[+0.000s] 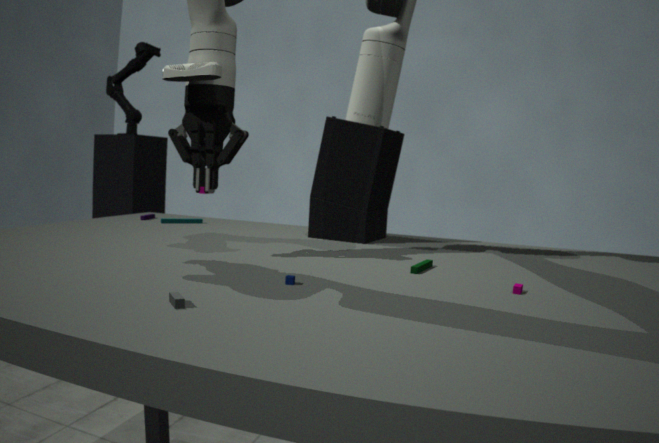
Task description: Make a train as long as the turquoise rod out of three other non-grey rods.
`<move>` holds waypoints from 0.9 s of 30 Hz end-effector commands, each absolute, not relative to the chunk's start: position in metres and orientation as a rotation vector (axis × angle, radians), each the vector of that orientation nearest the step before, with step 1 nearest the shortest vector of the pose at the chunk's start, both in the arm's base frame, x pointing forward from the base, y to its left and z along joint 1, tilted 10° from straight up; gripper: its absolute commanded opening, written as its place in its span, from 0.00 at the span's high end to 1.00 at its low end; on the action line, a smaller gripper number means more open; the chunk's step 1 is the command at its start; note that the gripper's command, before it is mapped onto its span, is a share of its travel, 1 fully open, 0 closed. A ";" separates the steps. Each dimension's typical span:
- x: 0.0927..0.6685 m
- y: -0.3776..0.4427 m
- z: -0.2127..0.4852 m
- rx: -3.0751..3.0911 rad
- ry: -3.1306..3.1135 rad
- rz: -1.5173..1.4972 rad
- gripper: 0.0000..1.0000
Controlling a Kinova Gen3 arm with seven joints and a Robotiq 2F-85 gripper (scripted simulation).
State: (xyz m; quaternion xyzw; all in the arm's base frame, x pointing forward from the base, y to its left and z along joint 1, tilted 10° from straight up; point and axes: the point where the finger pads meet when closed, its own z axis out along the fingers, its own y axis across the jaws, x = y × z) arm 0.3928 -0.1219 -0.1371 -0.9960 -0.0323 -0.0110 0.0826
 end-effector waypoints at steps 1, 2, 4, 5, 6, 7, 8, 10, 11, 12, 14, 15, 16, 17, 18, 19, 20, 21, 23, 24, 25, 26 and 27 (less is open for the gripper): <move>0.394 -0.122 -0.136 -2.975 -0.097 -0.036 0.95; 0.394 -0.122 -0.136 -2.975 -0.097 -0.036 0.95; 0.396 -0.121 -0.136 -2.974 -0.103 -0.037 0.95; 0.398 -0.119 -0.136 -2.973 -0.110 -0.038 0.95; 0.398 -0.119 -0.136 -2.973 -0.110 -0.038 0.95; 0.398 -0.119 -0.136 -2.973 -0.110 -0.038 0.95; 0.401 -0.117 -0.136 -2.972 -0.121 -0.039 0.95; 0.412 -0.109 -0.135 -2.967 -0.158 -0.042 0.95; 0.420 -0.104 -0.135 -2.964 -0.184 -0.045 0.95; 0.429 -0.097 -0.134 -2.960 -0.215 -0.047 0.95; 0.449 -0.080 -0.132 -2.950 -0.286 -0.053 0.95; 0.456 -0.073 -0.132 -2.946 -0.311 -0.054 0.95; 0.463 -0.066 -0.131 -2.942 -0.338 -0.056 0.95; 0.471 -0.059 -0.130 -2.938 -0.365 -0.058 0.95; 0.478 -0.051 -0.129 -2.933 -0.393 -0.059 0.95; 0.485 -0.043 -0.128 -2.929 -0.420 -0.061 0.95; 0.491 -0.035 -0.127 -2.924 -0.446 -0.062 0.95; 0.498 -0.027 -0.125 -2.920 -0.473 -0.064 0.95; 0.504 -0.019 -0.124 -2.915 -0.499 -0.065 0.95; 0.504 -0.019 -0.124 -2.915 -0.499 -0.065 0.95; 0.517 -0.001 -0.121 -2.904 -0.556 -0.068 0.95; 0.523 0.009 -0.120 -2.899 -0.585 -0.069 0.95; 0.528 0.016 -0.118 -2.895 -0.606 -0.070 0.95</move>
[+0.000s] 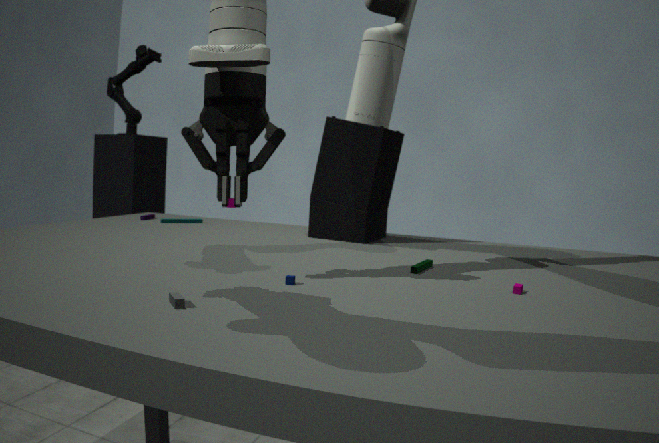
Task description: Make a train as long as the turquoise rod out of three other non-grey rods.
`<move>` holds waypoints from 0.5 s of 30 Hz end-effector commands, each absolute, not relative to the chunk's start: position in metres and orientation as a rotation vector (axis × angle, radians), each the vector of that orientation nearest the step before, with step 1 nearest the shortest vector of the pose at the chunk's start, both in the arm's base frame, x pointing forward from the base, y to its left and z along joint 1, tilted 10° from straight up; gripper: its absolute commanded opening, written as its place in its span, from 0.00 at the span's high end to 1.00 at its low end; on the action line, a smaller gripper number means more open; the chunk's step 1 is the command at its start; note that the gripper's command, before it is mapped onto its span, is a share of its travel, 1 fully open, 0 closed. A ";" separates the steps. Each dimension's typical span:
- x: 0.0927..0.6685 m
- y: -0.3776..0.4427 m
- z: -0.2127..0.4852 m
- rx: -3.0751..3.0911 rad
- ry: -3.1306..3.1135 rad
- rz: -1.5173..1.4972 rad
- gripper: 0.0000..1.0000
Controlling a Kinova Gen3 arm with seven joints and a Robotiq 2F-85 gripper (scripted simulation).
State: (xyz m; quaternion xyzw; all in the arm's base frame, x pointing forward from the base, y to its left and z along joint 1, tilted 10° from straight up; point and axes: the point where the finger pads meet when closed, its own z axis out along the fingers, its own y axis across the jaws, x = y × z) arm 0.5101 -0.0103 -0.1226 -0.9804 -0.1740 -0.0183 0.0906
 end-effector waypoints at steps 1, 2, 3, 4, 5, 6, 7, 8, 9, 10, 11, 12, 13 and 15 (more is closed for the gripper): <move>0.533 0.025 -0.117 -2.890 -0.631 -0.072 0.95; 0.538 0.034 -0.115 -2.884 -0.657 -0.073 0.95; 0.543 0.043 -0.114 -2.879 -0.682 -0.074 0.95; 0.547 0.052 -0.112 -2.874 -0.706 -0.076 0.95; 0.552 0.061 -0.110 -2.869 -0.731 -0.077 0.95; 0.556 0.071 -0.109 -2.863 -0.755 -0.078 0.95; 0.560 0.080 -0.107 -2.858 -0.779 -0.080 0.95; 0.564 0.089 -0.105 -2.852 -0.803 -0.081 0.95; 0.567 0.099 -0.103 -2.847 -0.827 -0.083 0.95; 0.571 0.108 -0.101 -2.841 -0.851 -0.085 0.95; 0.574 0.118 -0.099 -2.835 -0.874 -0.086 0.95; 0.577 0.127 -0.098 -2.830 -0.897 -0.088 0.95; 0.577 0.127 -0.098 -2.830 -0.897 -0.088 0.95; 0.582 0.148 -0.093 -2.817 -0.946 -0.093 0.95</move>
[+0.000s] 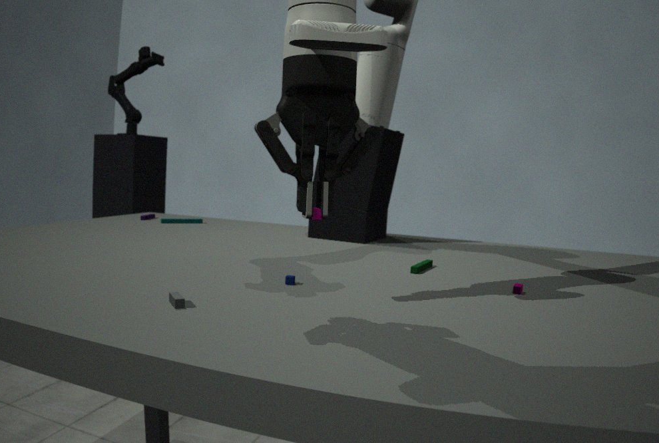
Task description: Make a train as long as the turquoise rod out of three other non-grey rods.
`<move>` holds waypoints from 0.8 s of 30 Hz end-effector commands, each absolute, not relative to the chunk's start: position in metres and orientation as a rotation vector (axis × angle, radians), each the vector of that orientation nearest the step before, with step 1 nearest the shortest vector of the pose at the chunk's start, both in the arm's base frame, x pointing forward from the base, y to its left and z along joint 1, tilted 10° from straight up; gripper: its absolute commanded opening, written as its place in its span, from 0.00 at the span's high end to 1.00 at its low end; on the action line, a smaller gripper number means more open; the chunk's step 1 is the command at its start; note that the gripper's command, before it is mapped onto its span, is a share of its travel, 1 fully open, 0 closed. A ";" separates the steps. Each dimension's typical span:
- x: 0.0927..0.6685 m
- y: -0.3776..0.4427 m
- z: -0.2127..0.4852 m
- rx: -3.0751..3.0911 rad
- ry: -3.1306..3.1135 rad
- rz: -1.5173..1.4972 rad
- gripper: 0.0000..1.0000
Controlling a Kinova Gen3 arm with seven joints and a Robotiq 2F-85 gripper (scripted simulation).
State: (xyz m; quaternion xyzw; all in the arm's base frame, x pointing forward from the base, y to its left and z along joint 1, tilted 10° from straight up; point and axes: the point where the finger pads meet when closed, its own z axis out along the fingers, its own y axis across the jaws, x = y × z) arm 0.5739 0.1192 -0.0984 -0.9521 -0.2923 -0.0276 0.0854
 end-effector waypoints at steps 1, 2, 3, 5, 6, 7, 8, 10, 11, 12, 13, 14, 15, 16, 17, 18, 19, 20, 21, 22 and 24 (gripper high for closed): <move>0.585 0.160 -0.091 -2.810 -0.974 -0.095 0.95; 0.587 0.167 -0.089 -2.805 -0.992 -0.097 0.95; 0.589 0.177 -0.087 -2.799 -1.013 -0.099 0.95; 0.592 0.197 -0.083 -2.787 -1.058 -0.105 0.95; 0.593 0.206 -0.080 -2.781 -1.079 -0.107 0.95; 0.595 0.216 -0.078 -2.774 -1.101 -0.110 0.95; 0.596 0.226 -0.076 -2.768 -1.122 -0.113 0.95; 0.597 0.245 -0.071 -2.755 -1.164 -0.119 0.95; 0.597 0.252 -0.070 -2.751 -1.179 -0.122 0.95; 0.598 0.258 -0.068 -2.747 -1.190 -0.124 0.95; 0.598 0.261 -0.067 -2.745 -1.197 -0.125 0.95; 0.598 0.263 -0.067 -2.743 -1.201 -0.126 0.95; 0.598 0.263 -0.067 -2.743 -1.201 -0.126 0.95; 0.598 0.263 -0.067 -2.743 -1.201 -0.126 0.95; 0.598 0.264 -0.067 -2.743 -1.203 -0.126 0.95; 0.598 0.264 -0.067 -2.743 -1.204 -0.126 0.95; 0.598 0.264 -0.067 -2.743 -1.204 -0.126 0.95; 0.598 0.264 -0.067 -2.743 -1.204 -0.126 0.95; 0.598 0.264 -0.067 -2.743 -1.204 -0.126 0.95; 0.598 0.264 -0.067 -2.743 -1.204 -0.126 0.95; 0.598 0.264 -0.067 -2.743 -1.204 -0.126 0.95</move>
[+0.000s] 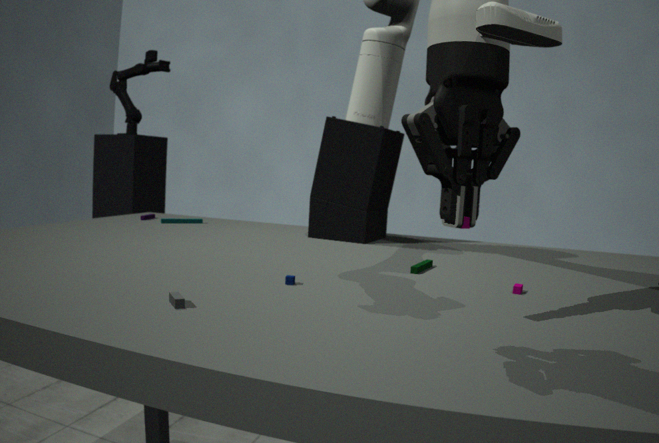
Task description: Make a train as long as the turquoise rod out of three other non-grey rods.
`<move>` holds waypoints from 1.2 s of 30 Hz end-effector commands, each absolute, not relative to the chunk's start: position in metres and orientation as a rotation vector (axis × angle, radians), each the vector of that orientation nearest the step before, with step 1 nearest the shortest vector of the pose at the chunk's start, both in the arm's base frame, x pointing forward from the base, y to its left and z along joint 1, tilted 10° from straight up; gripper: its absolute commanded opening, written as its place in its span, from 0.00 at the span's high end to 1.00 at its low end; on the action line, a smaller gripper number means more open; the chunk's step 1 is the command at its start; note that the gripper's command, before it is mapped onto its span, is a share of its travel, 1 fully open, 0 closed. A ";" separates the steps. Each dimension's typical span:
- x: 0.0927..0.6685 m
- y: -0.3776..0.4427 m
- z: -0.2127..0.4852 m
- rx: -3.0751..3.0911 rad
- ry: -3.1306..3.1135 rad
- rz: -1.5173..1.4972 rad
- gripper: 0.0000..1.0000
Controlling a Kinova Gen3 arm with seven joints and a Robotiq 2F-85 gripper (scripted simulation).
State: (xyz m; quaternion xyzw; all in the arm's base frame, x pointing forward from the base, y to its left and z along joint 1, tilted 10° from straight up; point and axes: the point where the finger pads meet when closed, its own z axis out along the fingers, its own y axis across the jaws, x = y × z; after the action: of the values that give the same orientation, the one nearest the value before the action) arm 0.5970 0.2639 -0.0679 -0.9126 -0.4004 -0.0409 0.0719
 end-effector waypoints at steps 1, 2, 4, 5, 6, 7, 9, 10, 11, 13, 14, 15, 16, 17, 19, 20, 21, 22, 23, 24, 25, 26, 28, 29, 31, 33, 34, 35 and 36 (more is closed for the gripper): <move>0.598 0.264 -0.067 -2.743 -1.204 -0.126 0.95; 0.598 0.264 -0.067 -2.743 -1.204 -0.126 0.95; 0.598 0.264 -0.067 -2.743 -1.204 -0.126 0.95; 0.598 0.264 -0.067 -2.743 -1.204 -0.126 0.95; 0.598 0.264 -0.067 -2.743 -1.204 -0.126 0.95; 0.598 0.264 -0.067 -2.743 -1.204 -0.126 0.95; 0.598 0.264 -0.067 -2.743 -1.204 -0.126 0.95; 0.598 0.264 -0.068 -2.743 -1.204 -0.126 0.95; 0.598 0.264 -0.069 -2.743 -1.203 -0.126 0.95; 0.598 0.265 -0.072 -2.742 -1.203 -0.126 0.95; 0.598 0.265 -0.074 -2.742 -1.203 -0.126 0.95; 0.598 0.266 -0.076 -2.742 -1.203 -0.126 0.95; 0.598 0.266 -0.079 -2.742 -1.203 -0.126 0.95; 0.599 0.267 -0.082 -2.742 -1.203 -0.126 0.95; 0.599 0.268 -0.090 -2.742 -1.203 -0.126 0.95; 0.599 0.269 -0.094 -2.742 -1.203 -0.126 0.95; 0.599 0.270 -0.098 -2.742 -1.203 -0.126 0.95; 0.599 0.270 -0.102 -2.742 -1.203 -0.126 0.95; 0.600 0.271 -0.107 -2.742 -1.203 -0.126 0.95; 0.600 0.272 -0.111 -2.742 -1.203 -0.126 0.95; 0.600 0.272 -0.111 -2.742 -1.203 -0.126 0.95; 0.600 0.272 -0.111 -2.742 -1.203 -0.126 0.95; 0.600 0.274 -0.120 -2.742 -1.203 -0.126 0.95; 0.601 0.274 -0.125 -2.742 -1.203 -0.126 0.95; 0.601 0.276 -0.133 -2.742 -1.203 -0.126 0.95; 0.601 0.277 -0.139 -2.742 -1.203 -0.126 0.95; 0.601 0.277 -0.142 -2.742 -1.203 -0.126 0.95; 0.601 0.278 -0.145 -2.742 -1.203 -0.126 0.95; 0.602 0.278 -0.147 -2.742 -1.203 -0.126 0.95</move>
State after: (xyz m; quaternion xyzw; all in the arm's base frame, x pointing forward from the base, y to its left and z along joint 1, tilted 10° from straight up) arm 0.6027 0.2809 -0.1376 -0.9124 -0.4000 -0.0459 0.0737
